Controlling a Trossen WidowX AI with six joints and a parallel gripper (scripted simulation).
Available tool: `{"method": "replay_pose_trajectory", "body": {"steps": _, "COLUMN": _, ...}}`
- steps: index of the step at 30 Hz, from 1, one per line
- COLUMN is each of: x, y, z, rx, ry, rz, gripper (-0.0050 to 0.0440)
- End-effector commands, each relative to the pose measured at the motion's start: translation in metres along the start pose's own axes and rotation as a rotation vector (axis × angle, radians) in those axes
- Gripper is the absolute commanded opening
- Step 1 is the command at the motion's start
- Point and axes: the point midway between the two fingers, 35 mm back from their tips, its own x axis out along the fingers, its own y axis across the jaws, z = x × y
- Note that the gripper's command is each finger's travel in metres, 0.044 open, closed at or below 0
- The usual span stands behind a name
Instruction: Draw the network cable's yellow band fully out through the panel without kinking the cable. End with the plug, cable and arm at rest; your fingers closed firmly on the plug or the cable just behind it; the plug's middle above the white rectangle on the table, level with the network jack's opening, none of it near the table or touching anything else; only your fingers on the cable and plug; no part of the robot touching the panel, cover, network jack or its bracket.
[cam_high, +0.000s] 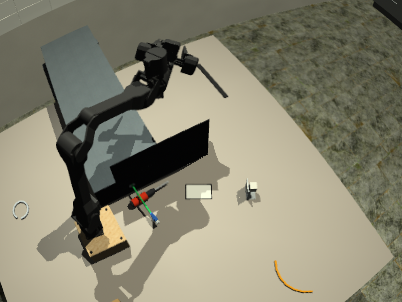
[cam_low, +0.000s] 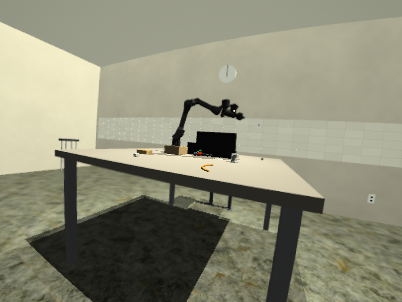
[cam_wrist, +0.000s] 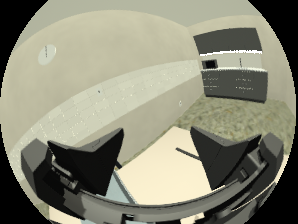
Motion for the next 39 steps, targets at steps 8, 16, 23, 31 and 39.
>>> {"method": "replay_pose_trajectory", "body": {"steps": 8, "x": -0.005, "y": 0.008, "z": 0.016, "rx": -0.019, "ry": -0.031, "rz": 0.01, "gripper": 0.04}}
{"method": "replay_pose_trajectory", "body": {"steps": 16, "x": -0.005, "y": 0.008, "z": 0.016, "rx": -0.019, "ry": -0.031, "rz": 0.01, "gripper": 0.04}}
{"method": "replay_pose_trajectory", "body": {"steps": 23, "x": -0.013, "y": -0.01, "z": 0.012, "rx": -0.02, "ry": -0.008, "rz": -0.047, "gripper": 0.044}}
{"method": "replay_pose_trajectory", "body": {"steps": 31, "x": -0.048, "y": -0.077, "z": -0.006, "rx": -0.006, "ry": 0.102, "rz": -0.255, "gripper": 0.044}}
{"method": "replay_pose_trajectory", "body": {"steps": 39, "x": -0.107, "y": -0.145, "z": -0.034, "rx": 0.03, "ry": 0.258, "rz": -0.485, "gripper": 0.044}}
